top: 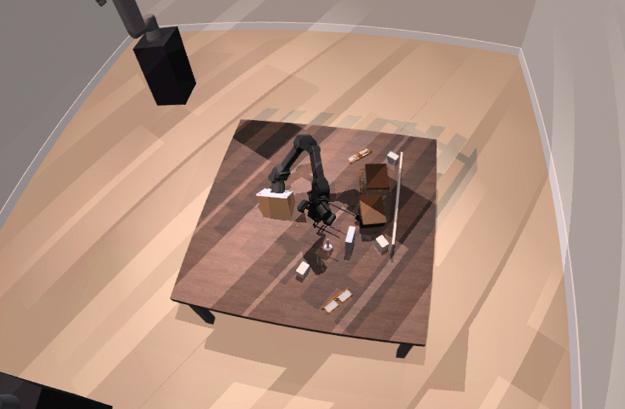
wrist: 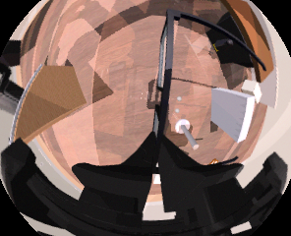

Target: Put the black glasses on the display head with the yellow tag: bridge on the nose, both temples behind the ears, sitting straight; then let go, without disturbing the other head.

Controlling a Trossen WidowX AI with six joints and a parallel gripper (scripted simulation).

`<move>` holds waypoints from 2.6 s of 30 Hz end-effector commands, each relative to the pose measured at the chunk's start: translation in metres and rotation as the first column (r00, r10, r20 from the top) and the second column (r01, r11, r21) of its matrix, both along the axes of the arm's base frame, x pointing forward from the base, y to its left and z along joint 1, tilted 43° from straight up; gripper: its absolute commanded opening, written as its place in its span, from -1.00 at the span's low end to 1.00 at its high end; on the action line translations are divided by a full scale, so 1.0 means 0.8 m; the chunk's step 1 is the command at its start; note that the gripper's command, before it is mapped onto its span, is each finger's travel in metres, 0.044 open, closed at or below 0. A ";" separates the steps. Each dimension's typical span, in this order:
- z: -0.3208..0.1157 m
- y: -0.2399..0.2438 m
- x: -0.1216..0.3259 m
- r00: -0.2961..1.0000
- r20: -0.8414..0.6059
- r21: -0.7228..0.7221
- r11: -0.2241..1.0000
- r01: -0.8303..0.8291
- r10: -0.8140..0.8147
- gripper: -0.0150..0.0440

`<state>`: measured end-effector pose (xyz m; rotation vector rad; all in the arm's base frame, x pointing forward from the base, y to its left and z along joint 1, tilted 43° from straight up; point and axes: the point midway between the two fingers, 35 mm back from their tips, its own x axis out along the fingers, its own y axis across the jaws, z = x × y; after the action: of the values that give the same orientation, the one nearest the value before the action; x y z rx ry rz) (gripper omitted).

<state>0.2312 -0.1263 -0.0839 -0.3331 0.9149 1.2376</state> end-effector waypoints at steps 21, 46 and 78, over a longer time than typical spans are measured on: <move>0.011 0.026 0.036 0.814 0.387 -0.098 0.897 -0.430 0.433 -0.49; -0.013 0.047 0.040 0.814 0.388 -0.097 0.897 -0.430 0.432 -0.49; -0.025 0.068 0.059 0.814 0.389 -0.096 0.897 -0.430 0.432 -0.49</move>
<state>0.2736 -0.0730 -0.1051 -0.8104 0.4918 1.5111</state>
